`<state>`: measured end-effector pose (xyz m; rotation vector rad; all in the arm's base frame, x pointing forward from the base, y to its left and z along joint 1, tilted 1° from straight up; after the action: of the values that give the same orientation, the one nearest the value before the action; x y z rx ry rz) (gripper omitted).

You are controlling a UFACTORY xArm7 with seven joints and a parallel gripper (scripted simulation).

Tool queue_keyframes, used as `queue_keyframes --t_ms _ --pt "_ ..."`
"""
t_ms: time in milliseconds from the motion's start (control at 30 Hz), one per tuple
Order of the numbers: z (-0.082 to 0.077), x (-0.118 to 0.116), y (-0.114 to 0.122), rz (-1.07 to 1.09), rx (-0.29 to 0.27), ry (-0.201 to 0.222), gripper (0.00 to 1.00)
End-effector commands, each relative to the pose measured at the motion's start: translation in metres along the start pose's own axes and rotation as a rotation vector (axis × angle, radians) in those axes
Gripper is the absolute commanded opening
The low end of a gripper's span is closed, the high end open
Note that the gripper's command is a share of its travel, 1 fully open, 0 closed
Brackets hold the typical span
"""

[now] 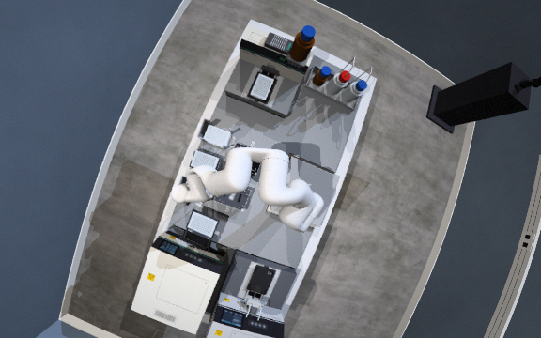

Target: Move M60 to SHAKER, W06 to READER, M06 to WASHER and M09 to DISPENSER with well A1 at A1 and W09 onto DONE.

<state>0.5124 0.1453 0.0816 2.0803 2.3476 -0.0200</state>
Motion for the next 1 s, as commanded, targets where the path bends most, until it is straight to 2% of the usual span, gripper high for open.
queue_keyframes --t_ms 0,967 --pt "-0.0016 0.0003 0.0011 0.0 -0.004 0.0 0.0" --pt "-0.0058 0.0003 0.0011 0.0 -0.004 0.0 0.0"
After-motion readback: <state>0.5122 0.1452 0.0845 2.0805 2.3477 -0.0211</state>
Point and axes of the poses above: the point where the finger pads meet when closed, its own z axis out along the fingers, its own x axis across the jaws, y = z × x, the point moved 8 cm from there along -z, back along the fingers, and after that the axes turned 7 degrees about -z, right-handed, at the moved point
